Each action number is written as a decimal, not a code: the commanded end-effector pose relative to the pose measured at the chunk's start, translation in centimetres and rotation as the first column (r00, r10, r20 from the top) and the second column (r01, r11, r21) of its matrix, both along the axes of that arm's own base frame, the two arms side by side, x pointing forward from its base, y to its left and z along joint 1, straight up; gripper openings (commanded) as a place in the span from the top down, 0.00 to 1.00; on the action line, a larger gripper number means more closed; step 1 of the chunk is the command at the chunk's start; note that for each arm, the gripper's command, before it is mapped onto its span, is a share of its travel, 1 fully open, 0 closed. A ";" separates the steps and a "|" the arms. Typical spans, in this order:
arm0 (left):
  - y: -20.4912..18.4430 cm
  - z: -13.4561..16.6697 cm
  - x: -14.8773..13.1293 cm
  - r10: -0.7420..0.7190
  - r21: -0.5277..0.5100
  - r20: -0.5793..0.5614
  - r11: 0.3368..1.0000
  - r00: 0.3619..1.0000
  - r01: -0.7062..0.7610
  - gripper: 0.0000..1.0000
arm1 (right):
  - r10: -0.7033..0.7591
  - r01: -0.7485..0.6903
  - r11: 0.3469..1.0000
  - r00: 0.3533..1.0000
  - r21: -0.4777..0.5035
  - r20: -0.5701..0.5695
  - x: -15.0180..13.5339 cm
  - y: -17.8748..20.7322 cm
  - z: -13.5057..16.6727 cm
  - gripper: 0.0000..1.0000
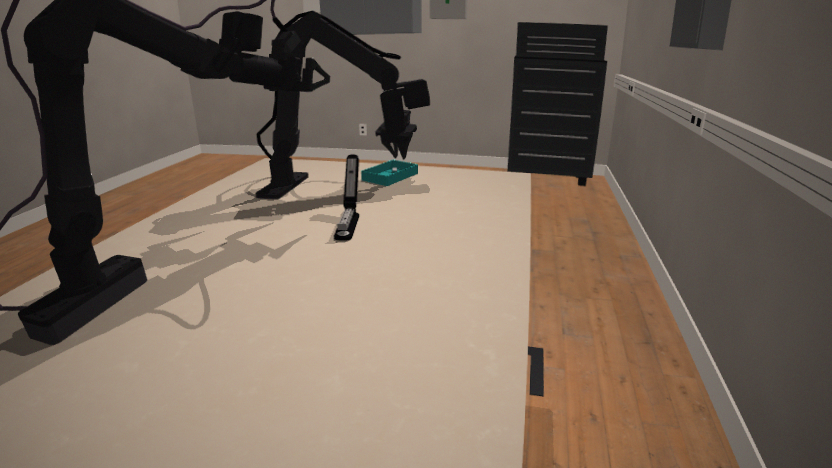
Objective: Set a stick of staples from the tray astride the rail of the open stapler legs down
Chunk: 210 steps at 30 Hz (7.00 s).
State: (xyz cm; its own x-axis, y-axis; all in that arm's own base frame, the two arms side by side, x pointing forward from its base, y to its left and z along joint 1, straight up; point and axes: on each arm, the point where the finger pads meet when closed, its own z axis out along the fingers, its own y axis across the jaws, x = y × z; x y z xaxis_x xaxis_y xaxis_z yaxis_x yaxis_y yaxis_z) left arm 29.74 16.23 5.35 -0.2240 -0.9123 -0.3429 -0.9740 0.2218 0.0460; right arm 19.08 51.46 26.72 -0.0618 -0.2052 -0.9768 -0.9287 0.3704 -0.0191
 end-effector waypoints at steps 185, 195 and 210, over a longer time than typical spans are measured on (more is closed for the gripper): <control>-17.3 3.6 7.4 -0.901 -0.117 0.047 0.425 0.432 0.898 0.94 | -0.317 0.317 0.948 0.948 0.006 0.001 -4.2 -33.2 -6.1 0.00; -23.1 4.1 7.6 -0.998 -0.077 0.038 0.037 0.040 0.996 0.94 | -0.310 0.310 0.951 0.951 0.018 0.010 -4.3 -33.1 -5.5 0.00; -32.5 5.2 6.0 -0.816 0.007 -0.020 -0.578 -0.578 0.816 0.94 | -0.310 0.310 0.951 0.951 0.018 0.010 -4.3 -33.1 -5.5 0.00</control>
State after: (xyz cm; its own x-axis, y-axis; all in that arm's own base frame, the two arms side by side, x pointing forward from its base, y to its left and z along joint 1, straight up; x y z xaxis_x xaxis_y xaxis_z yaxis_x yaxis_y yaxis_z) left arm 34.07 -13.72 7.40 -0.7626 0.6066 -0.2247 0.6183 0.7856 0.0223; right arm 14.90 18.57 20.72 -0.1177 -0.1804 -0.9765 -0.7689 0.6388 -0.0254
